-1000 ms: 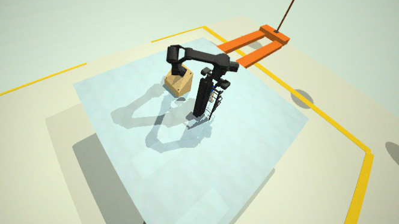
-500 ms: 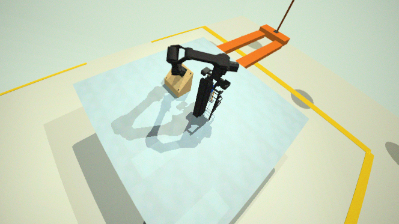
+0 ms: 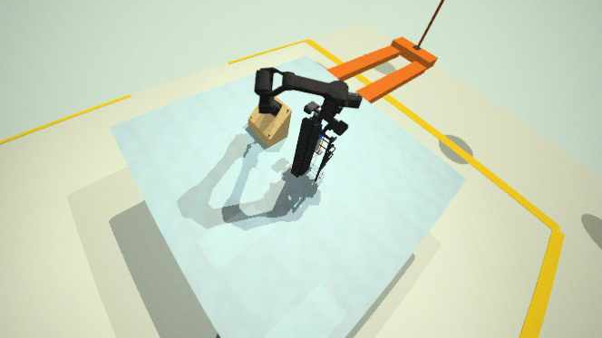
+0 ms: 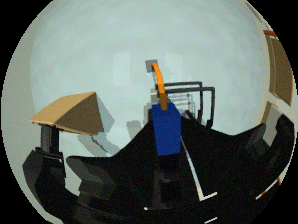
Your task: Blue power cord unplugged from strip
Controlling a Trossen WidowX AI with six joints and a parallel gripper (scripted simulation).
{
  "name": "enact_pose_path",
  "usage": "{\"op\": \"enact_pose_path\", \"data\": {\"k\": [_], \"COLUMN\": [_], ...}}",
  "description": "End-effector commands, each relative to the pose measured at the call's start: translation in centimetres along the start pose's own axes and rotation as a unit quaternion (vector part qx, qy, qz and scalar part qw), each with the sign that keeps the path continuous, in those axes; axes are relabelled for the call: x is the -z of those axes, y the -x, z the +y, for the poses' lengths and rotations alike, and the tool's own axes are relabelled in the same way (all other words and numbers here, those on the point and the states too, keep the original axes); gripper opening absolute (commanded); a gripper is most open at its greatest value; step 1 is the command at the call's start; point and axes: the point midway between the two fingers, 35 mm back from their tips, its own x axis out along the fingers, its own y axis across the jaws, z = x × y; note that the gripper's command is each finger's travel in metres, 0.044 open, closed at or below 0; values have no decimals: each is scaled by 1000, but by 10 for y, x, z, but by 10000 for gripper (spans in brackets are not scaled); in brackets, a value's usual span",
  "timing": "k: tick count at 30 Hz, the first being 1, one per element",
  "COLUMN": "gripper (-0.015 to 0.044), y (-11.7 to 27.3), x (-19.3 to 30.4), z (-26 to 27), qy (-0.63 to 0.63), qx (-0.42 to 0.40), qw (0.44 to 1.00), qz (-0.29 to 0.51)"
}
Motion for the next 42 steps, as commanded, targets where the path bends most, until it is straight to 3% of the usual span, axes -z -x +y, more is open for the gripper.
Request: {"op": "enact_pose_path", "data": {"k": [1,18,31,35,42], "gripper": [0,0,341,440,440], "y": [7,12,5,12,21], "x": [-25,-52,-39,-60,-98], "z": [0,2,-2,-3,-1], "qy": [2,3,3,3,3], "qx": [5,5,5,5,6], "qw": [1000,1000,1000,1000,1000], "qz": [-24,-24,-22,-24,-25]}}
